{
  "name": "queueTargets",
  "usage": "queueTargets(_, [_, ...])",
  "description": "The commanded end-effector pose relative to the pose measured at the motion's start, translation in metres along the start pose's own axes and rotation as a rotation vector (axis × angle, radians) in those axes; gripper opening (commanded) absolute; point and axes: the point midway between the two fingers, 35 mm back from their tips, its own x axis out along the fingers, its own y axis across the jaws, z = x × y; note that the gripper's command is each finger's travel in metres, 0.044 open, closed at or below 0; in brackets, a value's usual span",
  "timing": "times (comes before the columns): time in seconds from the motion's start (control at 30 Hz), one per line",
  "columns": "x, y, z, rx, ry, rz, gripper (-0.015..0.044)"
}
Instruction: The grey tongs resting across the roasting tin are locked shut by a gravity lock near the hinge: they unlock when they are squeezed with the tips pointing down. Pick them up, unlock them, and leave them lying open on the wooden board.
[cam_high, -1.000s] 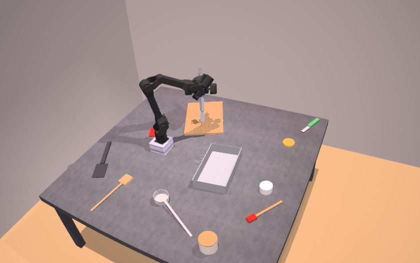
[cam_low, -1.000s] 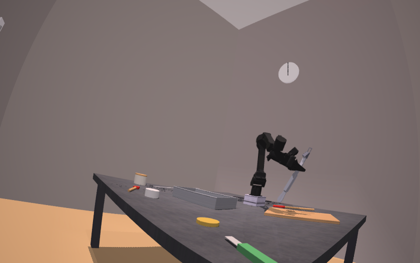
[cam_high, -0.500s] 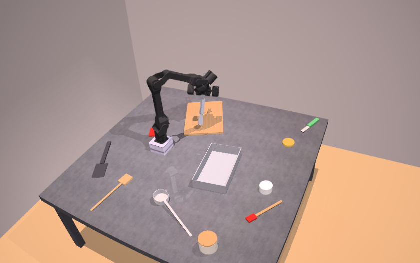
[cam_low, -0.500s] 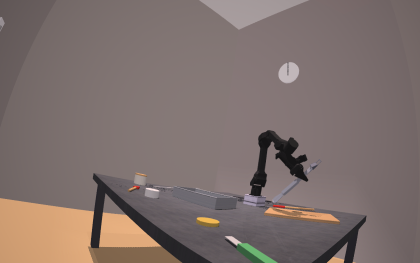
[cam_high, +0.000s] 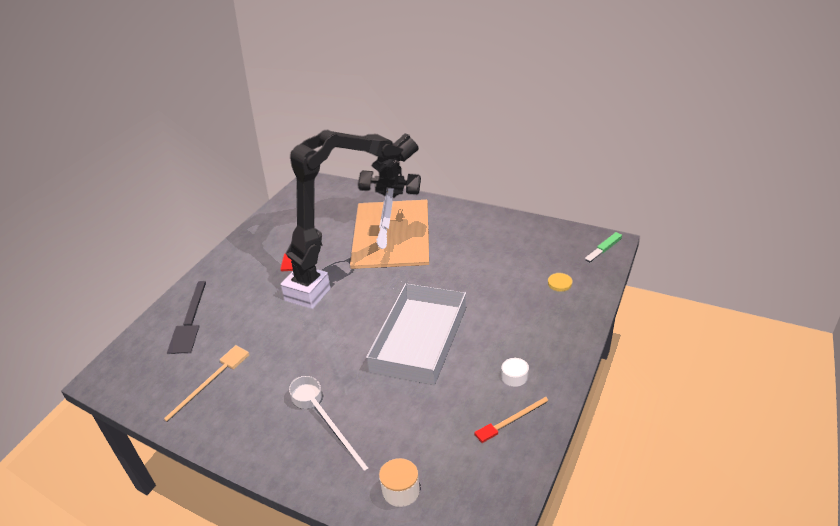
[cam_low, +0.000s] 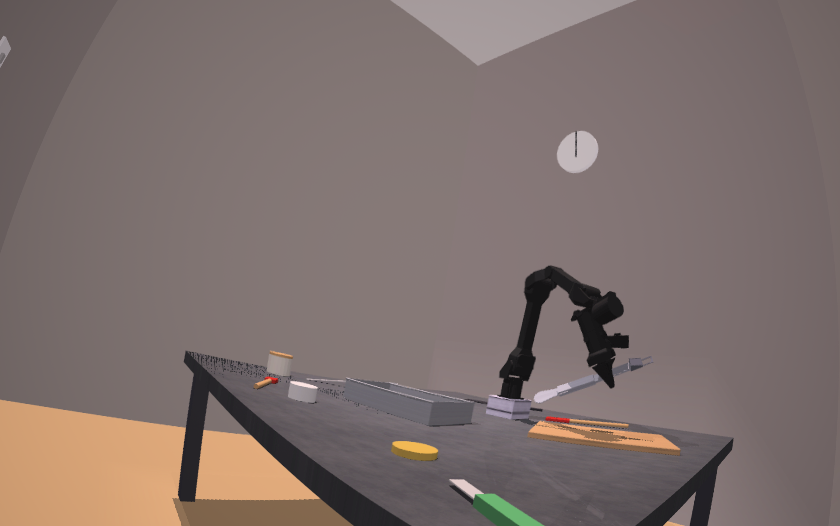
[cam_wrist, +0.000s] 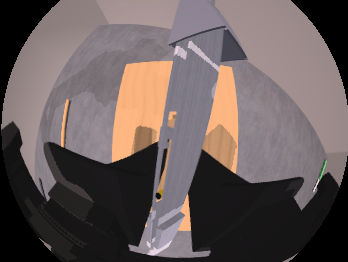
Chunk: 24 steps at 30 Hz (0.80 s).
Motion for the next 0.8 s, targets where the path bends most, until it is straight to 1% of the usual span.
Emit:
queueTargets(0.0, [0.007,0.002,-0.003,-0.024,0.104,-0.012,-0.015])
queueTargets(0.47, [0.02,0.008,-0.017,-0.124,0.462,-0.055,-0.015])
queueTargets(0.77, [0.02,0.008,-0.017,-0.13,0.477,-0.057,-0.015])
